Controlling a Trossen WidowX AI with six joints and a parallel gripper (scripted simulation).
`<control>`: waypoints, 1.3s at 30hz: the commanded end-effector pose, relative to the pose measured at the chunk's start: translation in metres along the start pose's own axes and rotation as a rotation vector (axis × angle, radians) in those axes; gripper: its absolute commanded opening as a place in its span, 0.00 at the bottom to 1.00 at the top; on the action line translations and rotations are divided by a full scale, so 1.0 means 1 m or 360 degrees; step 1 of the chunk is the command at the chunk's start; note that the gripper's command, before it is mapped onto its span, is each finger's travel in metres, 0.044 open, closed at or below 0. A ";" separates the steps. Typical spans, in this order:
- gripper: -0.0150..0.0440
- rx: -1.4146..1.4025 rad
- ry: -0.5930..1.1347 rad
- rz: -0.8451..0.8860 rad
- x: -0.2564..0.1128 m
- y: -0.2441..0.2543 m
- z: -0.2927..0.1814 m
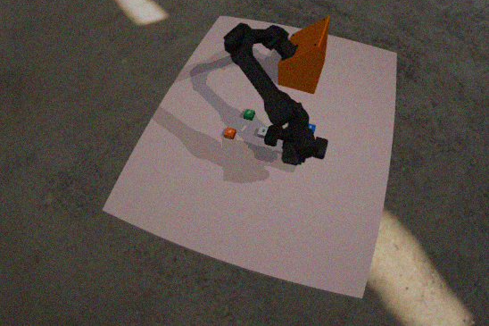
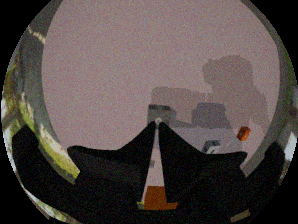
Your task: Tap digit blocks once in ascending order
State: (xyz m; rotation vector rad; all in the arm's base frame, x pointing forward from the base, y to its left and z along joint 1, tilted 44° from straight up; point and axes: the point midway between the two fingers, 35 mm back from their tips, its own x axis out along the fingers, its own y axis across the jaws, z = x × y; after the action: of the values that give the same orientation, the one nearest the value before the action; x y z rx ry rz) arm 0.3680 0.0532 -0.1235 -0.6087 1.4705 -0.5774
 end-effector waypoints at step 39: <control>0.29 -0.0009 -0.0003 0.0003 -0.081 0.001 0.000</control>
State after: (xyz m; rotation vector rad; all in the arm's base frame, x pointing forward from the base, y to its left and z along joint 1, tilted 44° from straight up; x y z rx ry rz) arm 0.3664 0.0932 -0.0818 -0.6225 1.4841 -0.5768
